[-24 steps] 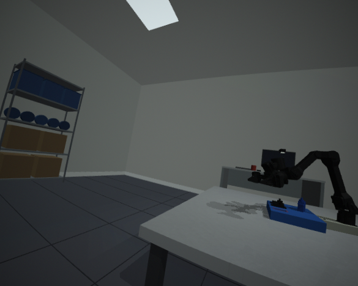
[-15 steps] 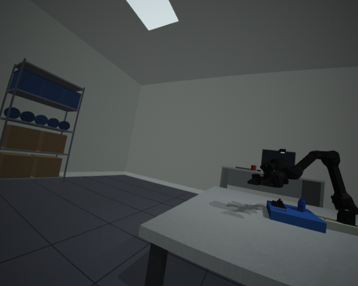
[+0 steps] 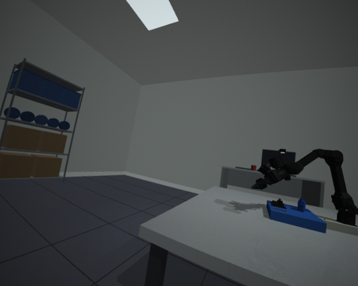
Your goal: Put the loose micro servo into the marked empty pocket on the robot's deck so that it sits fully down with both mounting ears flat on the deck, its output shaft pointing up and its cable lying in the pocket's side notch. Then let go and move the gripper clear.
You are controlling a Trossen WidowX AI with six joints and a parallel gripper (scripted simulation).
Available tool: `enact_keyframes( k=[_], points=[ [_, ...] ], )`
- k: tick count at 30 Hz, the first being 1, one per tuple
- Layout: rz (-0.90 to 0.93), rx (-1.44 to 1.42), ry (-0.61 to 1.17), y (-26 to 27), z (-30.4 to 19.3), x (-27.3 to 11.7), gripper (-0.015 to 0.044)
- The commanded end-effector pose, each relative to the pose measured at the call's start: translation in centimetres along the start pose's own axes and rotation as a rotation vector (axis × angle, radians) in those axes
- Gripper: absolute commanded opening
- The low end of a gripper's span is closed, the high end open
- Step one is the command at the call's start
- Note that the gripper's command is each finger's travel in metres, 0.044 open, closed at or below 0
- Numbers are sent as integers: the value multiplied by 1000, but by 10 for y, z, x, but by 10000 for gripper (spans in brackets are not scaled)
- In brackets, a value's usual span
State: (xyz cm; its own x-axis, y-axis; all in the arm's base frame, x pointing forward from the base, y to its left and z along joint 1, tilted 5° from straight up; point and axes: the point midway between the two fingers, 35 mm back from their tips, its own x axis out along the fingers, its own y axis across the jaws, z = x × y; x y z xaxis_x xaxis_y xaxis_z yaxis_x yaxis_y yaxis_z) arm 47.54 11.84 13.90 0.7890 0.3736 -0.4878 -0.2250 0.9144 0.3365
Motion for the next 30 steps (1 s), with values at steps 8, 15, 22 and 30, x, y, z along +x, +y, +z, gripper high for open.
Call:
enact_keyframes(
  k=[8,15,22,30],
  points=[
    [-133,301,86,-27,-9,-30,440],
    [-227,482,132,-44,-18,-49,440],
    [-329,672,166,-58,-29,-71,440],
    [-459,882,193,-73,-43,-99,440]
  ],
)
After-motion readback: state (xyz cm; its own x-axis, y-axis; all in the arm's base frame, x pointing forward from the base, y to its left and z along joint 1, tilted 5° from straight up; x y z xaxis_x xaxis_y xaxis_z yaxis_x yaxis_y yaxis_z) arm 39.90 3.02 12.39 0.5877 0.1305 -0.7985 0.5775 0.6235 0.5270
